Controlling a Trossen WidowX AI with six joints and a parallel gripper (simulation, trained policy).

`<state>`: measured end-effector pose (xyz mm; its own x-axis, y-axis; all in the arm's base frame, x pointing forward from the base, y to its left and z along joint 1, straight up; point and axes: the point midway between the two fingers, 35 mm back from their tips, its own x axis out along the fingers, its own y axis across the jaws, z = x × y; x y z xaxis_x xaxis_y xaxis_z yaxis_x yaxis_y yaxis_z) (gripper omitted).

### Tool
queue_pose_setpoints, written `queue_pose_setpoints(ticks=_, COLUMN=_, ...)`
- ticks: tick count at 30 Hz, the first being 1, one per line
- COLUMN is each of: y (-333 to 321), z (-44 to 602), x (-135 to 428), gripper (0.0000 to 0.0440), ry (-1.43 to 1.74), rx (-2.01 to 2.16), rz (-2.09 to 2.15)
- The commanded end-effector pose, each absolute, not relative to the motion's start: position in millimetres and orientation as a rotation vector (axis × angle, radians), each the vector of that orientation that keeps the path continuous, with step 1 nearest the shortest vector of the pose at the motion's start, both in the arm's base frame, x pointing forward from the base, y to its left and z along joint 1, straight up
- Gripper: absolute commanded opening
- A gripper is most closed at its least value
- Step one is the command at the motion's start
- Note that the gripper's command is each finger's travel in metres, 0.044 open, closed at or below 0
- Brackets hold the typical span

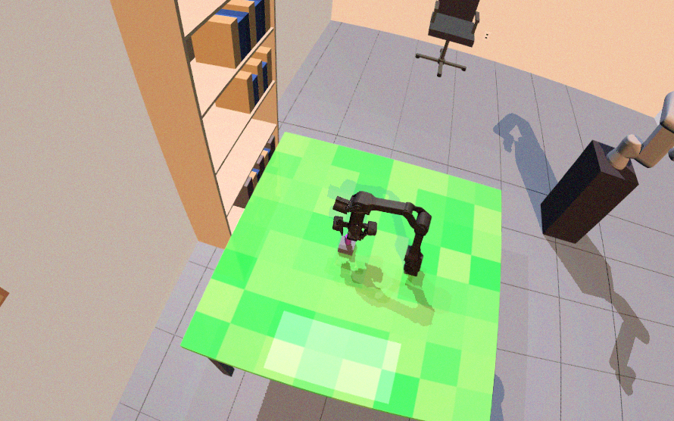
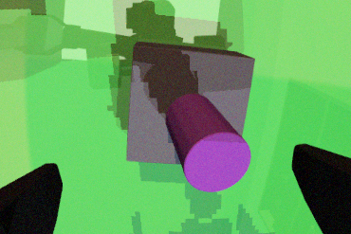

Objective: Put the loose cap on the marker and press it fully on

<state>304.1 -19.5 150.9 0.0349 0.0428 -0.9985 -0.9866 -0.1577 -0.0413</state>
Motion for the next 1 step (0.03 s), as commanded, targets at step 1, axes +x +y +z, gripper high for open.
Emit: queue_pose_setpoints(ticks=1, y=-20.8, z=160.1, x=302.6, gripper=0.0379, ry=1.057, rx=-1.319, rz=1.3)
